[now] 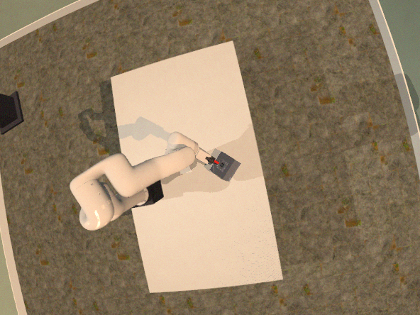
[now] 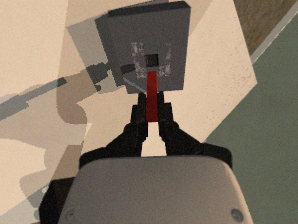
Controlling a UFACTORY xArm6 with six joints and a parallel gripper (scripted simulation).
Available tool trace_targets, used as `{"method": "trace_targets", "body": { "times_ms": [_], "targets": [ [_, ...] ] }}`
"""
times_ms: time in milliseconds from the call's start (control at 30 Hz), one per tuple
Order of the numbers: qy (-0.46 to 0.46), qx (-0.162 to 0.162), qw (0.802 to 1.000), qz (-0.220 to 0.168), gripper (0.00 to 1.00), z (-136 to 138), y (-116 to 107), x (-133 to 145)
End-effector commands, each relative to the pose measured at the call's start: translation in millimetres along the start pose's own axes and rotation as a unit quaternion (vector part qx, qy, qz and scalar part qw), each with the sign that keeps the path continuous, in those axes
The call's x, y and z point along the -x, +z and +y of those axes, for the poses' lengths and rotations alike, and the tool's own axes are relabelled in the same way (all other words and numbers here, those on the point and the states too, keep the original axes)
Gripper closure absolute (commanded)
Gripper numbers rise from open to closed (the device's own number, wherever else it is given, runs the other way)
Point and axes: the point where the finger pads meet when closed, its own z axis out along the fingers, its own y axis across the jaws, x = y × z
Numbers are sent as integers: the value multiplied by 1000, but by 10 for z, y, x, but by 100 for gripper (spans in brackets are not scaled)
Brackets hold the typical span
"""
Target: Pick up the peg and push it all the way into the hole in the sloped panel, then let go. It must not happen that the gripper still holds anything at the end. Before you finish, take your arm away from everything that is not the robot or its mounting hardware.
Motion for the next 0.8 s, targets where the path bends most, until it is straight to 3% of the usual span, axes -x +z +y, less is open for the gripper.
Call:
{"method": "trace_targets", "body": {
  "times_ms": [0,767],
  "targets": [
    [1,0,1000,1,100,10,82,-13],
    [1,0,1000,2,100,8,232,-13]
  ]
}}
